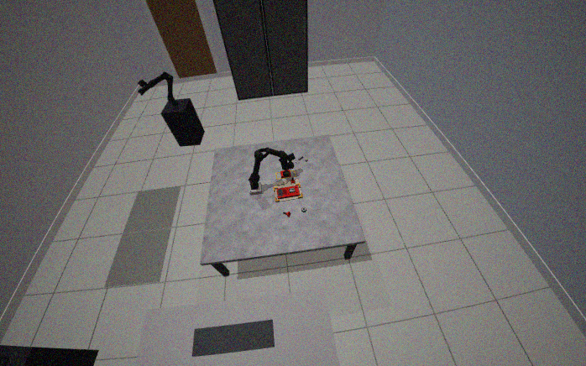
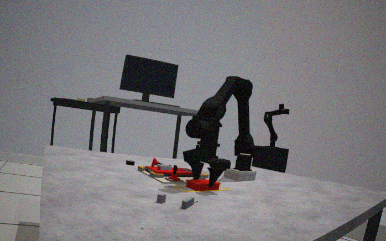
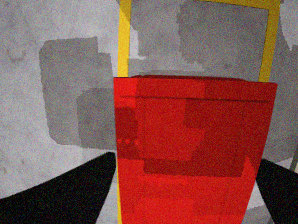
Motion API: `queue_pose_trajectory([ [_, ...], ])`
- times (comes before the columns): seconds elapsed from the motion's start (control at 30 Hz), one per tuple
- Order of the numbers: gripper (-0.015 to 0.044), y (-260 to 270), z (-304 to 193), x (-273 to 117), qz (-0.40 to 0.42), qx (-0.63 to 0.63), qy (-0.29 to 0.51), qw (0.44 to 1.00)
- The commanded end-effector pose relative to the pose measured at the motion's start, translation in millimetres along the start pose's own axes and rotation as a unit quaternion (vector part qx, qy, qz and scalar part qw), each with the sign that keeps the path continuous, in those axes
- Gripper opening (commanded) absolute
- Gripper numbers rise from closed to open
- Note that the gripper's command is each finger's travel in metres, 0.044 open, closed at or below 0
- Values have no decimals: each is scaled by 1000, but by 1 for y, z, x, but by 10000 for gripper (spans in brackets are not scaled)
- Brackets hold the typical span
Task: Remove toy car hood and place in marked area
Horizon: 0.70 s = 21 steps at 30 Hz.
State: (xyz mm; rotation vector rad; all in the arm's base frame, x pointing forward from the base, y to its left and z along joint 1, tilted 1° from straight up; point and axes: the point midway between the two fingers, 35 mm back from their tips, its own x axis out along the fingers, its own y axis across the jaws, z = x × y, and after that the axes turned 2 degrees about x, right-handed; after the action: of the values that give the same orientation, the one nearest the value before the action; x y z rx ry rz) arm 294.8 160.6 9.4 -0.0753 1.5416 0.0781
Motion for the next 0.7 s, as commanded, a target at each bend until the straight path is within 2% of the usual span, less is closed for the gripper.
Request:
queue_pose_trajectory([
  [0.0,440,1,2,-10,0,0,0,1000],
  [0.23,440,0,2,-70,2,0,5,1000],
  [0.67,440,0,2,-72,2,0,5,1000],
])
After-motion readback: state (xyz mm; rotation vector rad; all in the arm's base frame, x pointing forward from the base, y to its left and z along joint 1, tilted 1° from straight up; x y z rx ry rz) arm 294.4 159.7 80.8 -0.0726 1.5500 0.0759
